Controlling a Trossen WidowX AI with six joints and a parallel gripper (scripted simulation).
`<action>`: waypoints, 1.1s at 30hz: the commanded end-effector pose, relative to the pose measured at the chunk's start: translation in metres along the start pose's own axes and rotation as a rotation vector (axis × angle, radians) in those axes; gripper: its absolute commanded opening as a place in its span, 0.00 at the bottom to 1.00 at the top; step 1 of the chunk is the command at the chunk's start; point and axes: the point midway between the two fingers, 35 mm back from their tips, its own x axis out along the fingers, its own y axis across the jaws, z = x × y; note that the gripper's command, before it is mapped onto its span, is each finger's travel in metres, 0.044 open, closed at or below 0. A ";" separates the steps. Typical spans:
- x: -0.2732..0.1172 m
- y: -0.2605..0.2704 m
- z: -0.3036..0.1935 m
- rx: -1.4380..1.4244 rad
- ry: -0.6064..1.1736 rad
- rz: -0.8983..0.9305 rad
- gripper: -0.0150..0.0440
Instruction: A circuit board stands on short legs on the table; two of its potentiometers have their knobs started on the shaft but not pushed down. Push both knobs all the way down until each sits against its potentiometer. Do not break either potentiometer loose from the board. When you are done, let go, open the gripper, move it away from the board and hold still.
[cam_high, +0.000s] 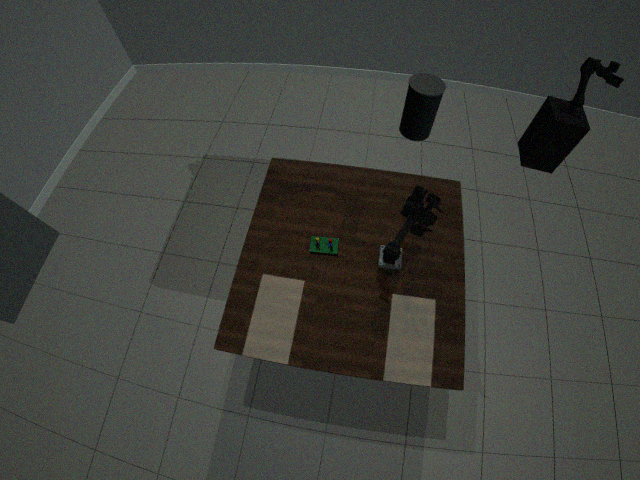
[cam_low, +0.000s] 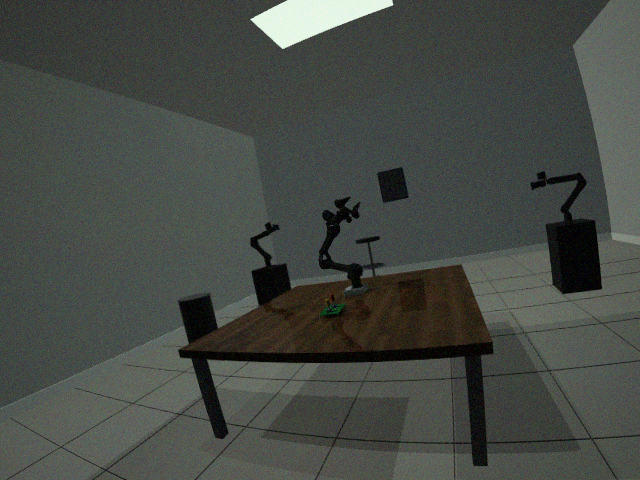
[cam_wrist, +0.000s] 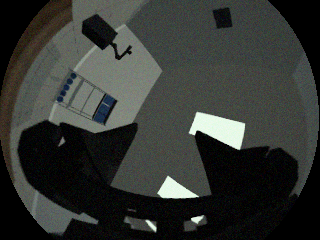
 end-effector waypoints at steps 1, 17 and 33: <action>0.000 0.001 -0.001 0.004 0.002 0.003 0.89; 0.019 0.091 -0.065 0.287 0.249 0.289 0.25; -0.004 0.178 -0.133 0.619 0.609 0.511 0.25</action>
